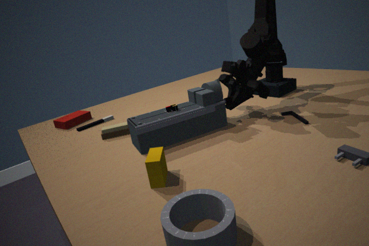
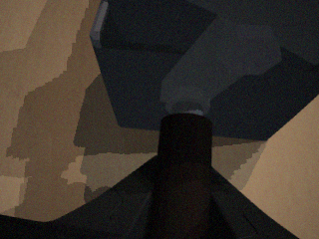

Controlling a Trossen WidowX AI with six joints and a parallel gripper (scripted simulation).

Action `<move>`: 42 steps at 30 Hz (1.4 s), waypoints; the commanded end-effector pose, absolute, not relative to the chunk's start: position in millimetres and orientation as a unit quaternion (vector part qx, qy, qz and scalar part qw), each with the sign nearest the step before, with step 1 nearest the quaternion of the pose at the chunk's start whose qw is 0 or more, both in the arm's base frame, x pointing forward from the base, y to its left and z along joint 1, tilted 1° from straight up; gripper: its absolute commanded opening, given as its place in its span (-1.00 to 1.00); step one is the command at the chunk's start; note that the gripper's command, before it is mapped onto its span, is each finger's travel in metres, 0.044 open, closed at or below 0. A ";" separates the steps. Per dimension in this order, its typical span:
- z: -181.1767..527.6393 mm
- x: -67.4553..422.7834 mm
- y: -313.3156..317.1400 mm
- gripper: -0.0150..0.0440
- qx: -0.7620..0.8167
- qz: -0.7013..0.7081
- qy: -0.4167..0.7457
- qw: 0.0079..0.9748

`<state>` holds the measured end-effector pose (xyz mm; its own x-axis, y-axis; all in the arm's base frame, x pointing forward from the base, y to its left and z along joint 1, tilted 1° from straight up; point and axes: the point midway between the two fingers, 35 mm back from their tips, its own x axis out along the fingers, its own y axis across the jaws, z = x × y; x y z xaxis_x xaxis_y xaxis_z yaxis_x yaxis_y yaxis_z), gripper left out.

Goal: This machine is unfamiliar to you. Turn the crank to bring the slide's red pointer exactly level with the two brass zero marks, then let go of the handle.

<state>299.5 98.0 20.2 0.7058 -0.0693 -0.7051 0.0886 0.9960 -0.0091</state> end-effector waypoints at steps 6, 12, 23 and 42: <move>25.1 299.9 107.9 -0.49 0.016 -0.031 0.379 0.925; 26.9 300.0 109.6 -0.49 0.016 -0.031 0.379 0.925; 31.2 300.0 113.0 -0.49 0.016 -0.031 0.379 0.925; 43.3 299.9 117.7 -0.49 0.016 -0.031 0.379 0.925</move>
<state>300.0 113.7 35.5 0.7011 -0.0538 -0.7110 0.0746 0.9972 -0.0020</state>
